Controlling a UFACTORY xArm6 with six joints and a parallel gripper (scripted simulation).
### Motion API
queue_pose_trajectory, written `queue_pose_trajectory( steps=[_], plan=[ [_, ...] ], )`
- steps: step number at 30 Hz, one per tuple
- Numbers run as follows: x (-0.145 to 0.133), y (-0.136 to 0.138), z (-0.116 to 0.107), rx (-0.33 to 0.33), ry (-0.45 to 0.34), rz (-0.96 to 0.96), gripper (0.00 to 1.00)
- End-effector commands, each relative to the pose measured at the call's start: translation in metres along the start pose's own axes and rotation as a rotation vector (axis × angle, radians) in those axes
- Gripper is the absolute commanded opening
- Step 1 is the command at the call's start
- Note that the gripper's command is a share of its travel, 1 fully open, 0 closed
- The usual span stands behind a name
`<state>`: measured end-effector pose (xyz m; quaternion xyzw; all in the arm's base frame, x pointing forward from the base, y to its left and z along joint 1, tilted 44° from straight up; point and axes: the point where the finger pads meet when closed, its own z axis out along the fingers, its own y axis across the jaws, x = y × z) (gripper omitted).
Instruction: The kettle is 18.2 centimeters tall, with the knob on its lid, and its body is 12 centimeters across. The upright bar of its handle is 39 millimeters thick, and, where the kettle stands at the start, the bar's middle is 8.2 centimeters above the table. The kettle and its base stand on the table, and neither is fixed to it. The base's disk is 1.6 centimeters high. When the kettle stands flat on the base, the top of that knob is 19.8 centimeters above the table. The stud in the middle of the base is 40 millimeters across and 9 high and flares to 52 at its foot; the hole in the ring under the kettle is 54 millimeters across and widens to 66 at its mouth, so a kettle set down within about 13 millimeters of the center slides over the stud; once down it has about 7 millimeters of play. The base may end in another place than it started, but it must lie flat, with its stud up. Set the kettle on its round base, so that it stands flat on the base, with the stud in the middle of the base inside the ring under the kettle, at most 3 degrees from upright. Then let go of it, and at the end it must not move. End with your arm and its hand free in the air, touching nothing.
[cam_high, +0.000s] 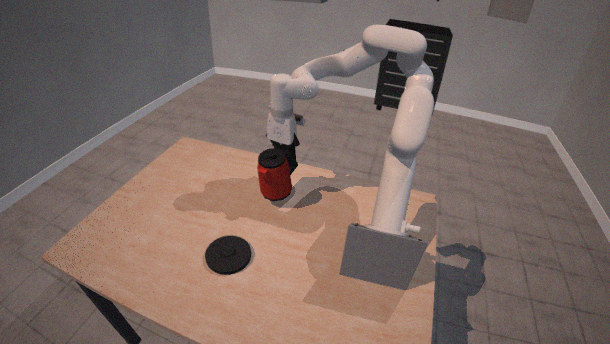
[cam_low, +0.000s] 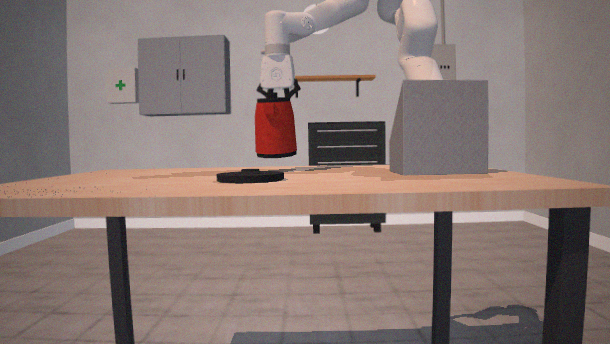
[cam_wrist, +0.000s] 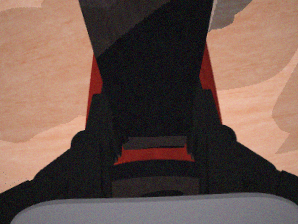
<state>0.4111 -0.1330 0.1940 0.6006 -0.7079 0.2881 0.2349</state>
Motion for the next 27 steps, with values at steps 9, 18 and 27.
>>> queue_pose_trajectory(
  steps=[9, 18, 27],
  plan=[
    [0.000, -0.001, -0.001, 0.003, -0.001, 0.001, 0.00],
    [-0.003, -0.001, -0.001, 0.003, -0.001, 0.001, 0.00],
    [-0.011, -0.001, -0.001, 0.003, -0.001, 0.001, 0.00]
  ],
)
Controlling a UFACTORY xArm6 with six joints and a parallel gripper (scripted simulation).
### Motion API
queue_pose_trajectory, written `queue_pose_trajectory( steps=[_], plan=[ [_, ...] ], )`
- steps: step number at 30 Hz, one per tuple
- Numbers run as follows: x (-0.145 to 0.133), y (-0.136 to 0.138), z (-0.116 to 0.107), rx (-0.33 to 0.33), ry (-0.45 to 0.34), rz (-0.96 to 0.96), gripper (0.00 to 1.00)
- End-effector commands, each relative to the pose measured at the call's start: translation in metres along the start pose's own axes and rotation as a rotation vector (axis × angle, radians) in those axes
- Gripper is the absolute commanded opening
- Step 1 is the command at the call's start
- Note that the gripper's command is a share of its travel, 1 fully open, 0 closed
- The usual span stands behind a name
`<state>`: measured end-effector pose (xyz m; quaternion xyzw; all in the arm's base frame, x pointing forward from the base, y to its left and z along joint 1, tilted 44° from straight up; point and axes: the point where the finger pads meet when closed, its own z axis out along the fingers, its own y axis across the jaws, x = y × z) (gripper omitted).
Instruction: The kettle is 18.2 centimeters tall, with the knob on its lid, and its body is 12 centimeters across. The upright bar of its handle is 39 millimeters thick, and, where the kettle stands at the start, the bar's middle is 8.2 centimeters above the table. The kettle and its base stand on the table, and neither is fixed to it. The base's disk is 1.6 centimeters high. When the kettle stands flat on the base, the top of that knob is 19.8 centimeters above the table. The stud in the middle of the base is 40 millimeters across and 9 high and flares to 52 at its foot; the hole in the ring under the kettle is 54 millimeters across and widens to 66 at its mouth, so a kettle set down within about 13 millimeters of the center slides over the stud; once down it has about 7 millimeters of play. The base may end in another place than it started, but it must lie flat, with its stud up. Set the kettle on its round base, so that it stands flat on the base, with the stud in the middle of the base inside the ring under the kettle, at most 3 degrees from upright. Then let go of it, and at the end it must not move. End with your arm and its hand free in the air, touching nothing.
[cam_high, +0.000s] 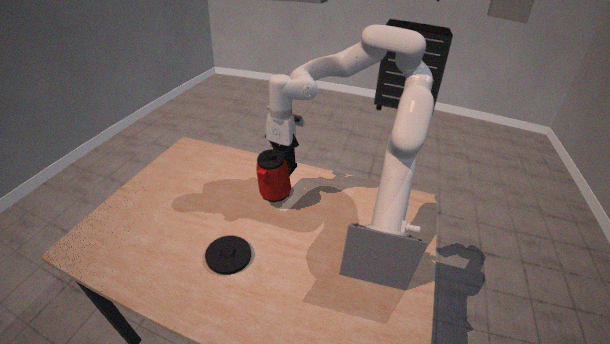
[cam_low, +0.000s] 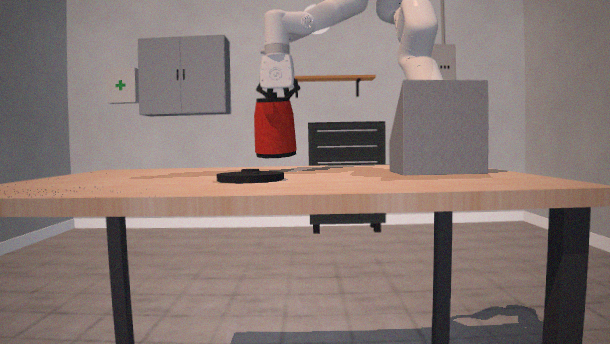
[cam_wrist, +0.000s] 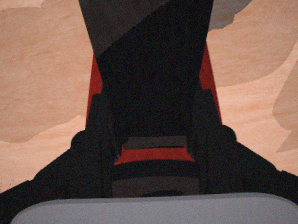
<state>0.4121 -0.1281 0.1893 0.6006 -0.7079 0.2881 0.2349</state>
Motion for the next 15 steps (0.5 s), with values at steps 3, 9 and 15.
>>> queue_pose_trajectory(
  steps=[3, 9, 15],
  plan=[
    [-0.006, -0.001, -0.001, 0.003, -0.001, 0.001, 0.00],
    [-0.014, -0.001, -0.001, 0.003, -0.001, 0.001, 0.00],
    [-0.026, 0.000, -0.001, 0.003, -0.001, 0.001, 0.00]
  ],
)
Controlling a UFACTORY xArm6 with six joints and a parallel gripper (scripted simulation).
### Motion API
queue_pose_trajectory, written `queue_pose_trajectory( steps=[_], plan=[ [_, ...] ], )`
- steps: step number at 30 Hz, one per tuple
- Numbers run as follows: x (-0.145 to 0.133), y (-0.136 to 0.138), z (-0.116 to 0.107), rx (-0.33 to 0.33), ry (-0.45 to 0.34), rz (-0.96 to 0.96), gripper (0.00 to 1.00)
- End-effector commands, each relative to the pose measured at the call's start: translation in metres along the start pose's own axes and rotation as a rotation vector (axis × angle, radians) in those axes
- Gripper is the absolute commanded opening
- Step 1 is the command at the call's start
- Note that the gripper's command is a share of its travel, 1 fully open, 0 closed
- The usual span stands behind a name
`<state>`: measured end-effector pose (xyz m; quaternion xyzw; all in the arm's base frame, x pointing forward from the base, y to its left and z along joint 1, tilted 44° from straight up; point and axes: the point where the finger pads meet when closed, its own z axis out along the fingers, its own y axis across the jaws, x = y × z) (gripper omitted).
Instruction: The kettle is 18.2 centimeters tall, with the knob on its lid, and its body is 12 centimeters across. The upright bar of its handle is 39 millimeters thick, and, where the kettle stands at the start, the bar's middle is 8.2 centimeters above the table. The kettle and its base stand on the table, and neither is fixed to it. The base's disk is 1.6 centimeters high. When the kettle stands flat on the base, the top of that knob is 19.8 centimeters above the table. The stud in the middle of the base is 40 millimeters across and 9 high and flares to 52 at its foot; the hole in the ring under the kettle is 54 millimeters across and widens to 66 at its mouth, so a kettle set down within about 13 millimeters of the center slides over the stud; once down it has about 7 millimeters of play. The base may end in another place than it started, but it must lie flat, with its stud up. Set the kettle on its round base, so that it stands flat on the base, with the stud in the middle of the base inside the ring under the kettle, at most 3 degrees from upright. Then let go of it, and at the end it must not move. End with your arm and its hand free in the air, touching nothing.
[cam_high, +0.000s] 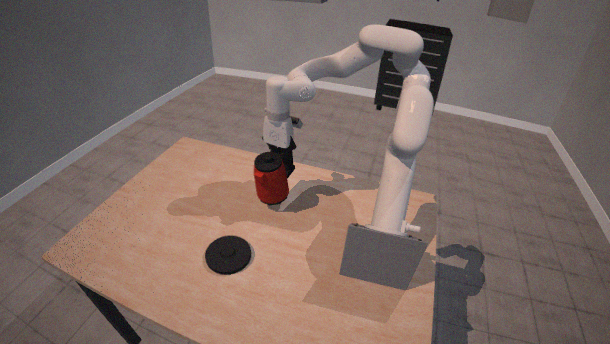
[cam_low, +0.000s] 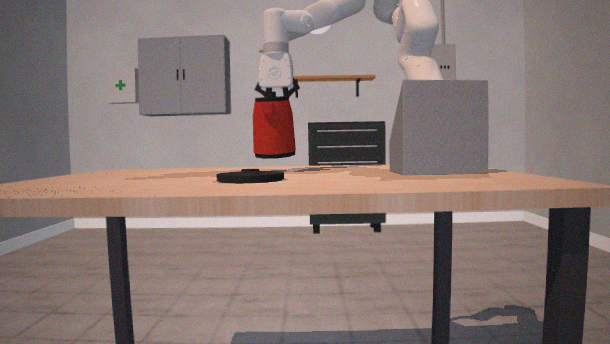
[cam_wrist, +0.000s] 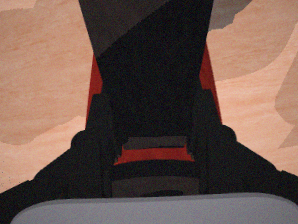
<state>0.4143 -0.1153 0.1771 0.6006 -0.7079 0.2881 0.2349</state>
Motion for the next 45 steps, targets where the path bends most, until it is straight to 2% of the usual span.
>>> queue_pose_trajectory(
  steps=[1, 23, 45],
  plan=[
    [-0.010, -0.001, -0.001, 0.003, -0.001, 0.001, 0.00],
    [-0.066, 0.001, -0.001, 0.003, -0.001, 0.001, 0.00],
    [-0.140, 0.004, -0.001, 0.003, -0.001, 0.001, 0.00]
  ],
)
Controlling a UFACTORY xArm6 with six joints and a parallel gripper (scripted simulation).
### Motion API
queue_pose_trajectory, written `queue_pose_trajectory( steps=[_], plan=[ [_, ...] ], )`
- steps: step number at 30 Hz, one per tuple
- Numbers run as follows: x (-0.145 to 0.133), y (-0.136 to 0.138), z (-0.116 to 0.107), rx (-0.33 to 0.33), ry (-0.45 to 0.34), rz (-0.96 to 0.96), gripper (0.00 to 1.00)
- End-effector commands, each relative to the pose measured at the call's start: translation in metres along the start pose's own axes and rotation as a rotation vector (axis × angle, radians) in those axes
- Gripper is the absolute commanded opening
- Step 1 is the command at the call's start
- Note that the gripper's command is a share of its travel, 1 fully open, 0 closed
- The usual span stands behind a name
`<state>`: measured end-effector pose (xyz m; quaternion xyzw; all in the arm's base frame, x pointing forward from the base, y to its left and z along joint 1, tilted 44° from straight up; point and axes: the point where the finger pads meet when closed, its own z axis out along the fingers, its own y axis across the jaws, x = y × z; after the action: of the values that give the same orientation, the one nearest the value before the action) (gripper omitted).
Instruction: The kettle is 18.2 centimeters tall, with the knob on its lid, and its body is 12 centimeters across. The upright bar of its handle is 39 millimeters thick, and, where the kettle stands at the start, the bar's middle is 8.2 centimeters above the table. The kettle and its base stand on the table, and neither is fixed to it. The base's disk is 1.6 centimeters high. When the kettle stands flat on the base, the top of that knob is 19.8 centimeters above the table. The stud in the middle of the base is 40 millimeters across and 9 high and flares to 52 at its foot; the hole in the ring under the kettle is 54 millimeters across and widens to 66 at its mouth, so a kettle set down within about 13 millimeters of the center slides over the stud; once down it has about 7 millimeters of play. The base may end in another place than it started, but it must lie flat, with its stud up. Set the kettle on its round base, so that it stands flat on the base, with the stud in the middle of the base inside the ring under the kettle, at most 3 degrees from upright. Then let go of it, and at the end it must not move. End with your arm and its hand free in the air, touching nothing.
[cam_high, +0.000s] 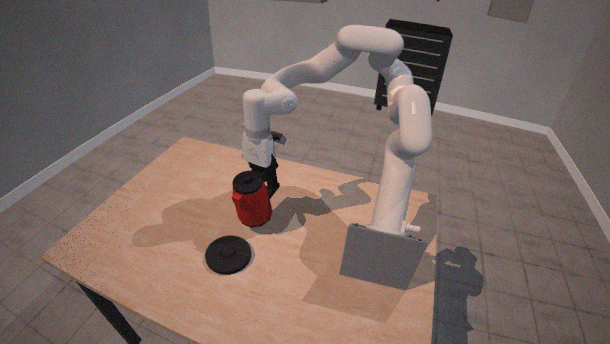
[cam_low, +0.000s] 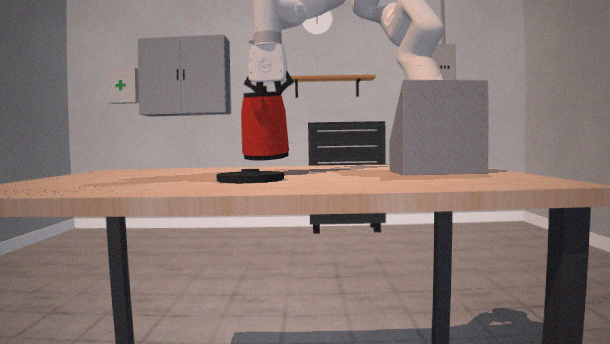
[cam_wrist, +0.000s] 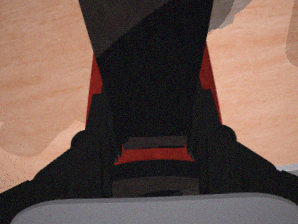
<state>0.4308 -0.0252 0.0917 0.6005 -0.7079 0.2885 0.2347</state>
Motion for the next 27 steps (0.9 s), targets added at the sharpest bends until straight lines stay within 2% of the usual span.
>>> queue_pose_trajectory(
  steps=[1, 27],
  plan=[
    [-0.018, -0.001, -0.001, 0.003, -0.001, 0.001, 0.00],
    [-0.097, 0.002, -0.001, 0.003, -0.001, 0.001, 0.00]
  ],
)
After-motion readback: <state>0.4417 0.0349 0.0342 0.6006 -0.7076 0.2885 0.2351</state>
